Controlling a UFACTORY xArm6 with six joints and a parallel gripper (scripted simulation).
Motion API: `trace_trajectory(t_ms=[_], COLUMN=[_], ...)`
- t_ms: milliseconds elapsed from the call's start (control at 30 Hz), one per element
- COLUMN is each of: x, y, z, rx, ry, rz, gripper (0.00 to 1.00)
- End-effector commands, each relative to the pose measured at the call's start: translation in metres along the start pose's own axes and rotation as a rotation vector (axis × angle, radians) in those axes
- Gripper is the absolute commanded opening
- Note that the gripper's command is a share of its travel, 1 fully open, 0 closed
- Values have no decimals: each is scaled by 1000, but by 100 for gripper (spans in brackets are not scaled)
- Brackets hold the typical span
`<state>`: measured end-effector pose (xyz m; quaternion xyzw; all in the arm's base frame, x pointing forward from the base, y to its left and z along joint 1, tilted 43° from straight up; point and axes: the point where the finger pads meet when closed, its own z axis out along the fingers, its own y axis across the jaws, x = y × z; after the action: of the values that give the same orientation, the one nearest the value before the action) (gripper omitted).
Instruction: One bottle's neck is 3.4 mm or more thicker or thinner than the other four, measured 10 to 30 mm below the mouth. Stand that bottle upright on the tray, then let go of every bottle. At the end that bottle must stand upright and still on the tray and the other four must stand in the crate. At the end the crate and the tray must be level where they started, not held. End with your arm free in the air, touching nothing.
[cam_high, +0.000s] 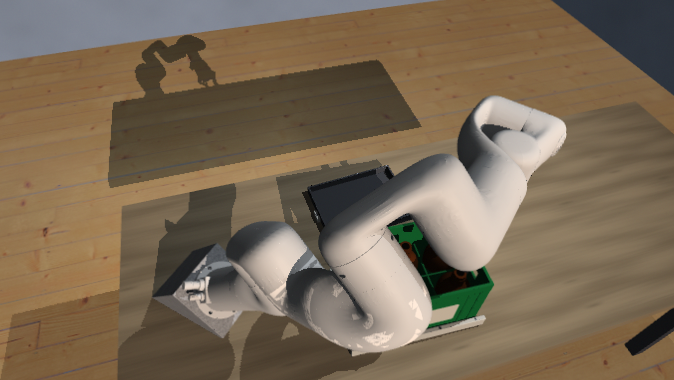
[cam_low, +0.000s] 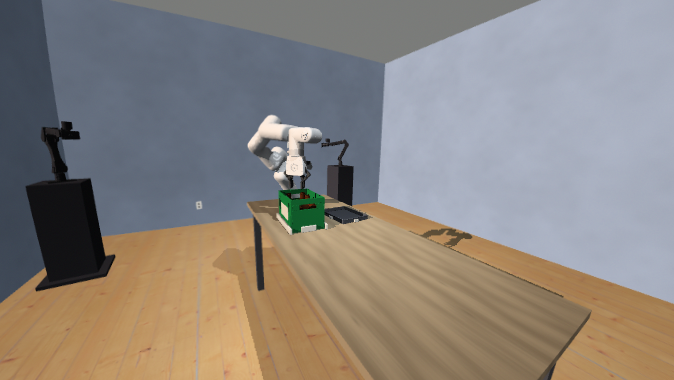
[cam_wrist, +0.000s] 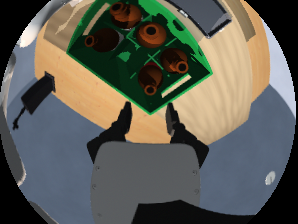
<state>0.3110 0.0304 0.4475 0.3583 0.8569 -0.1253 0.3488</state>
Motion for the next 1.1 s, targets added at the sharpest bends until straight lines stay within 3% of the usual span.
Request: trace_trajectory(t_ms=[0,1067], x=[0,-1], y=[0,1], z=[0,31], rx=[-1,0], ry=[0,2], rz=[1,1], gripper=[65,65])
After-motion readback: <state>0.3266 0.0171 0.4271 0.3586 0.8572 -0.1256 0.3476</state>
